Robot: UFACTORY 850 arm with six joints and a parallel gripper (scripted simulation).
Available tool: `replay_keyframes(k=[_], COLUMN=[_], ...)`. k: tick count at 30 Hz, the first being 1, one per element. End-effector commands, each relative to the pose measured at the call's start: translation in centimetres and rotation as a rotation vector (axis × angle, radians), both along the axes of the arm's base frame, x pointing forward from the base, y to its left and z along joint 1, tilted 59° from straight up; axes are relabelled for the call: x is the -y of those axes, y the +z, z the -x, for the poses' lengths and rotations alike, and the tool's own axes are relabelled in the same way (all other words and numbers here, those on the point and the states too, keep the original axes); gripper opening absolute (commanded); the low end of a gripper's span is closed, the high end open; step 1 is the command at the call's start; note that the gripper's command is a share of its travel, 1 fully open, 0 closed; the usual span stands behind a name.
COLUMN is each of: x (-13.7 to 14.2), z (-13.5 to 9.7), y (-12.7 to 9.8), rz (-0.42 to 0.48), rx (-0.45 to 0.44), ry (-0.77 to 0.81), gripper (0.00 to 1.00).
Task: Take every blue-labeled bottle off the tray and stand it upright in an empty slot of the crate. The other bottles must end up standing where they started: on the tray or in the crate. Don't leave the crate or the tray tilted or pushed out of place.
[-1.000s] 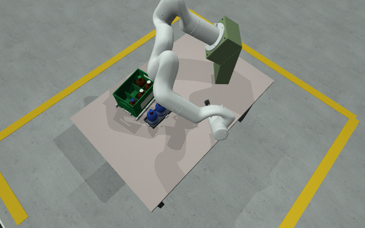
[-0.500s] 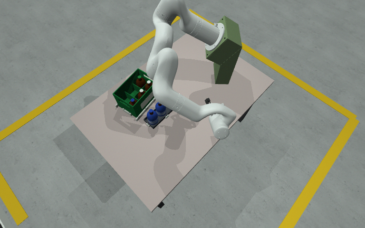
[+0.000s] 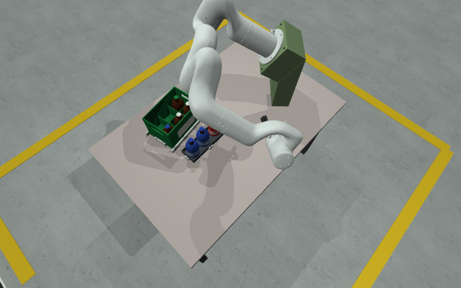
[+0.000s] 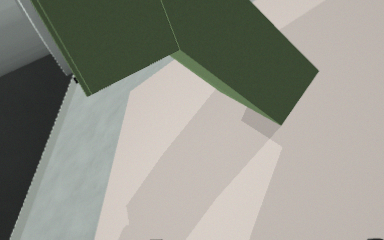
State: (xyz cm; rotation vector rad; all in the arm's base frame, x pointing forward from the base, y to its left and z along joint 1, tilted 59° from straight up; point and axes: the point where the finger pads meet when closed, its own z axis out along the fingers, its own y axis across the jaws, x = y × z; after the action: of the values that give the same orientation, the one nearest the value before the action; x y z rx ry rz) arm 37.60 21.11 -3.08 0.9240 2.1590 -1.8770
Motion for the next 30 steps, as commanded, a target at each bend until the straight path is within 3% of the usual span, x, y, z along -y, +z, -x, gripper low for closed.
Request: replay_keyframes(k=[1, 8, 12, 14, 27, 29, 30], x=[-0.1, 3.1, 3.7, 5.2, 10.3, 10.3, 11.5], z=[0.1, -0.7, -0.9, -1.2, -2.5, -2.5, -2.7], y=[0.5, 4.5, 5.3, 7.2, 13.6, 13.6, 15.1], rz=[-0.004, -0.047, -0.056, -0.077, -0.147, -0.147, -0.163], rx=[0.006, 0.07, 0.083, 0.114, 0.217, 0.217, 0.241], ry=[0.005, 0.064, 0.076, 0.105, 0.199, 0.199, 0.221], gripper=[1.0, 1.0, 1.0, 1.0, 1.0, 1.0, 1.0])
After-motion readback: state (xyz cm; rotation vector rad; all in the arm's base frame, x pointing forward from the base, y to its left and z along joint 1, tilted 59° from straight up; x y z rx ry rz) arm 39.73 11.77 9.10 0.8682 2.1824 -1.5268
